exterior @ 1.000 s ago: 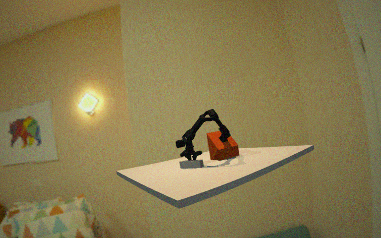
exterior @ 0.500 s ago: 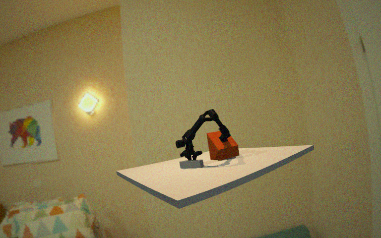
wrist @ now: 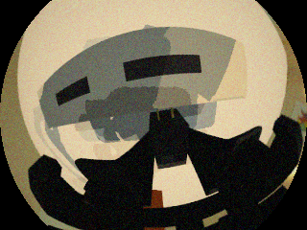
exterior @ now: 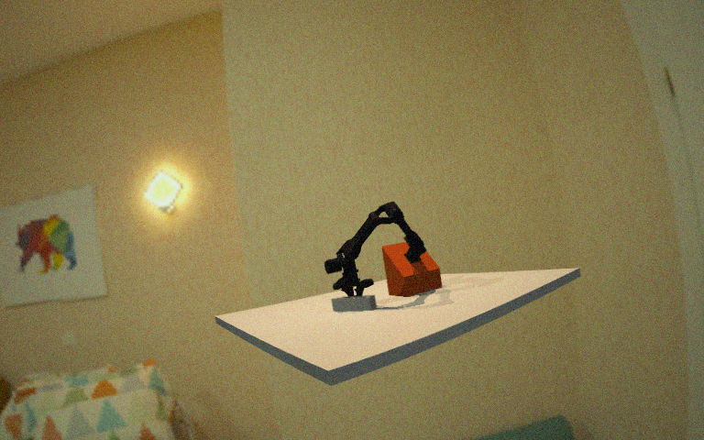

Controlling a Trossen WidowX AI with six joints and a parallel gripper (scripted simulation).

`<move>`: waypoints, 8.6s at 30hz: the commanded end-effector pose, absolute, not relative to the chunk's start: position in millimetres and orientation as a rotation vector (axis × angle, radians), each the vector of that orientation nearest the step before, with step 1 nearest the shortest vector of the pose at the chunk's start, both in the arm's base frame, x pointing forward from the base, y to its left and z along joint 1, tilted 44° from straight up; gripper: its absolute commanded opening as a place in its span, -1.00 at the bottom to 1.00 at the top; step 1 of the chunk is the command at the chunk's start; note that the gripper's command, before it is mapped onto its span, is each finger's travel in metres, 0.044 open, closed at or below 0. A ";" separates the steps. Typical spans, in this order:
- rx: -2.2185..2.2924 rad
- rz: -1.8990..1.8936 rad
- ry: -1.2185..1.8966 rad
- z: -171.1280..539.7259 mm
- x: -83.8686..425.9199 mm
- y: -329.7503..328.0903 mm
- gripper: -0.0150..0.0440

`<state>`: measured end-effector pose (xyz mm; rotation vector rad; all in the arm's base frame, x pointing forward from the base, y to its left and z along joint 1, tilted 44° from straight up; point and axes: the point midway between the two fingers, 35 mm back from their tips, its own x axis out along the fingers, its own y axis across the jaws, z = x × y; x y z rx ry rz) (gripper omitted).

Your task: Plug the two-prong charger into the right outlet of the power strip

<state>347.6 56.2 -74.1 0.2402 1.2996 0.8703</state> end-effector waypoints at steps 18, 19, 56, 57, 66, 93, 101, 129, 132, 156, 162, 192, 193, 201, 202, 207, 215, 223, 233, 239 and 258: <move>0.247 0.869 1.300 -73.4 349.8 57.0 -0.49; 0.248 0.869 1.300 -73.3 350.1 57.1 -0.49; 0.249 0.869 1.299 -71.1 354.9 58.1 -0.49; 0.249 0.869 1.299 -71.0 355.1 58.2 -0.49; 0.249 0.869 1.299 -70.3 356.9 58.7 -0.49; 0.249 0.869 1.299 -68.5 360.5 59.4 -0.49; 0.249 0.869 1.299 -68.5 360.7 59.5 -0.49; 0.248 0.869 1.299 -65.9 368.5 61.9 -0.49; 0.248 0.869 1.299 -65.6 369.6 62.3 -0.49; 0.248 0.869 1.298 -63.5 377.8 65.9 -0.49; 0.248 0.869 1.298 -63.7 377.5 65.9 -0.49; 0.248 0.869 1.298 -64.9 373.9 64.9 -0.49; 0.248 0.869 1.298 -64.9 373.8 64.8 -0.49; 0.248 0.869 1.298 -64.7 373.0 64.2 -0.49; 0.248 0.869 1.298 -64.7 372.9 64.1 -0.49; 0.248 0.869 1.299 -64.4 372.6 63.7 -0.49; 0.248 0.869 1.299 -63.6 372.4 62.9 -0.49; 0.261 0.863 1.329 -66.7 365.9 61.9 -0.49; 0.261 0.863 1.329 -66.7 365.9 61.9 -0.22; 0.261 0.863 1.329 -66.7 365.9 61.9 0.31; 0.258 0.864 1.321 -67.8 363.0 61.1 1.00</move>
